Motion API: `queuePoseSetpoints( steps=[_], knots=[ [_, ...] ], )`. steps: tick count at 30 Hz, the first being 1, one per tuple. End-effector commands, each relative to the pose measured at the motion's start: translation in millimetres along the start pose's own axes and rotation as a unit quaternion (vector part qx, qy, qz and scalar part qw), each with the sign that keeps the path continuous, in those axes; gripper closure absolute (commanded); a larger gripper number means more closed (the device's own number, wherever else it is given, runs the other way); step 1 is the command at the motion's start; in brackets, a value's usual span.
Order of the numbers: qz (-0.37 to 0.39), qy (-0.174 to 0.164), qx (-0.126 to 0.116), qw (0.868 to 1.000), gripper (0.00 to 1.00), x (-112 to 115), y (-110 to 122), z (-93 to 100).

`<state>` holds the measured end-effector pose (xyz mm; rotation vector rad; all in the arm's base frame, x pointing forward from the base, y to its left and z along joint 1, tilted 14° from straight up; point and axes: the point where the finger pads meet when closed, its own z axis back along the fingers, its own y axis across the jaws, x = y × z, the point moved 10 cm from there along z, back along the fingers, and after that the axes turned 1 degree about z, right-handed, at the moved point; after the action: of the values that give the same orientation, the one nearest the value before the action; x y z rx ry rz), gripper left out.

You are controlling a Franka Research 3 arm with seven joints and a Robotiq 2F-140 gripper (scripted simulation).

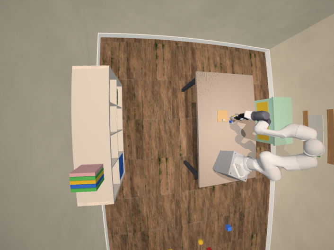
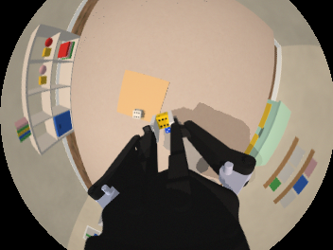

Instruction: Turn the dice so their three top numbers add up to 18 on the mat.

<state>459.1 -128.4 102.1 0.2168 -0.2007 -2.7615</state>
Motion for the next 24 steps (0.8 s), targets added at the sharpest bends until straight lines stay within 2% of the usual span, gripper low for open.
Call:
queuePoseSetpoints(
  steps=[1, 4, 7, 17, 20, 24],
  knots=[
    [-0.086, 0.000, 0.014, 0.996, 0.87, -6.4, -8.8, -0.3],
    [-0.087, 0.000, 0.014, 0.996, 0.87, -6.6, -8.9, -0.3],
    [-0.121, 0.001, 0.014, 0.993, 0.87, -18.2, -22.1, 0.0],
    [-0.177, 0.002, 0.016, 0.984, 0.87, -36.4, -44.7, 1.1],
    [-0.179, 0.002, 0.016, 0.984, 0.87, -36.9, -45.4, 1.1],
    [-0.214, 0.004, 0.017, 0.977, 0.87, -47.6, -60.0, 2.1]
  ],
)
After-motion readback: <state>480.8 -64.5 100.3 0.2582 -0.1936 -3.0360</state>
